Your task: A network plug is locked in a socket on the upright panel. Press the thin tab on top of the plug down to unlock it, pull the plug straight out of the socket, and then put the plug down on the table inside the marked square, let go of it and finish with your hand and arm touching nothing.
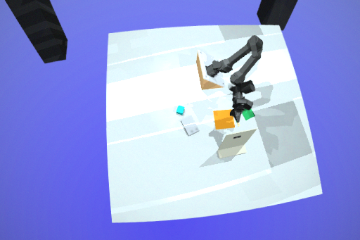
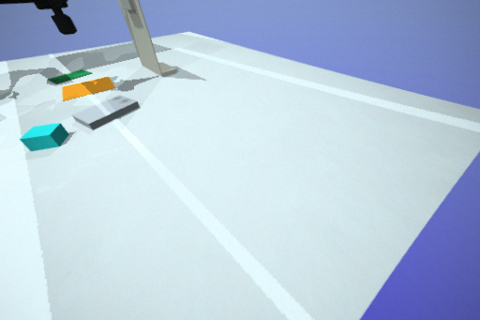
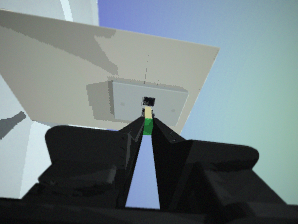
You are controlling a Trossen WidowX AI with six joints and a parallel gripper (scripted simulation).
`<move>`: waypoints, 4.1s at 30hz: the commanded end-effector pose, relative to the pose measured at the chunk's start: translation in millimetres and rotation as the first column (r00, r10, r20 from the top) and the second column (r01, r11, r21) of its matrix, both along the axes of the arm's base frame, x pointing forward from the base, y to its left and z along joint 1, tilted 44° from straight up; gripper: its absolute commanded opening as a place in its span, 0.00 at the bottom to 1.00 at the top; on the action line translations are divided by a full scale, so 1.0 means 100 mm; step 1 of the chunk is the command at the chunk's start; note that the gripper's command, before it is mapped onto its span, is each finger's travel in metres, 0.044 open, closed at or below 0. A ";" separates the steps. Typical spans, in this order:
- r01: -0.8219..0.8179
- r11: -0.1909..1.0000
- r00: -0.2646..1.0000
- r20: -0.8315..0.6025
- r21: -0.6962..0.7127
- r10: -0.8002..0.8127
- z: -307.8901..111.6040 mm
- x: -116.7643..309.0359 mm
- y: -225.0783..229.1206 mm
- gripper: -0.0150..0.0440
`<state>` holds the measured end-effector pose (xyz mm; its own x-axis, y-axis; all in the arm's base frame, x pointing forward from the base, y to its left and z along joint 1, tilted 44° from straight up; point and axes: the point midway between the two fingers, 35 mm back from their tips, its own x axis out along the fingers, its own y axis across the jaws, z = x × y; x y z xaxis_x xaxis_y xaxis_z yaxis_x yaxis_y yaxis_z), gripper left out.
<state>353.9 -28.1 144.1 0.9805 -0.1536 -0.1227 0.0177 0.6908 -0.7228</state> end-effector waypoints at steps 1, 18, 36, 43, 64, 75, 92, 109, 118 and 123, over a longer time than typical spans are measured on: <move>0.004 1.000 1.000 -0.006 0.003 -0.004 -0.02 -0.03 0.00 0.25; 0.004 1.000 1.000 -0.007 0.003 -0.004 -0.01 -0.10 0.01 0.25; 0.002 1.000 1.000 -0.006 0.000 -0.002 0.21 -0.21 -0.34 0.25; 0.004 1.000 1.000 -0.008 0.000 -0.004 0.30 -0.30 -0.49 0.25; -0.475 0.880 0.817 -0.371 0.002 0.442 -0.64 -0.46 0.07 0.25; -0.720 0.679 0.584 -0.406 0.142 0.703 -0.99 -0.78 0.47 0.25; -0.774 0.604 0.509 -0.382 0.189 0.772 -1.12 -0.87 0.64 0.25; -0.774 0.604 0.508 -0.385 0.189 0.771 -1.25 -0.85 0.75 0.25; -0.774 0.605 0.508 -0.385 0.190 0.771 -1.31 -0.85 0.81 0.25; -0.773 0.605 0.508 -0.384 0.190 0.771 -1.35 -0.85 0.85 0.25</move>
<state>271.2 53.9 13.6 0.5757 0.6387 -0.5106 -0.7933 0.2849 -0.5381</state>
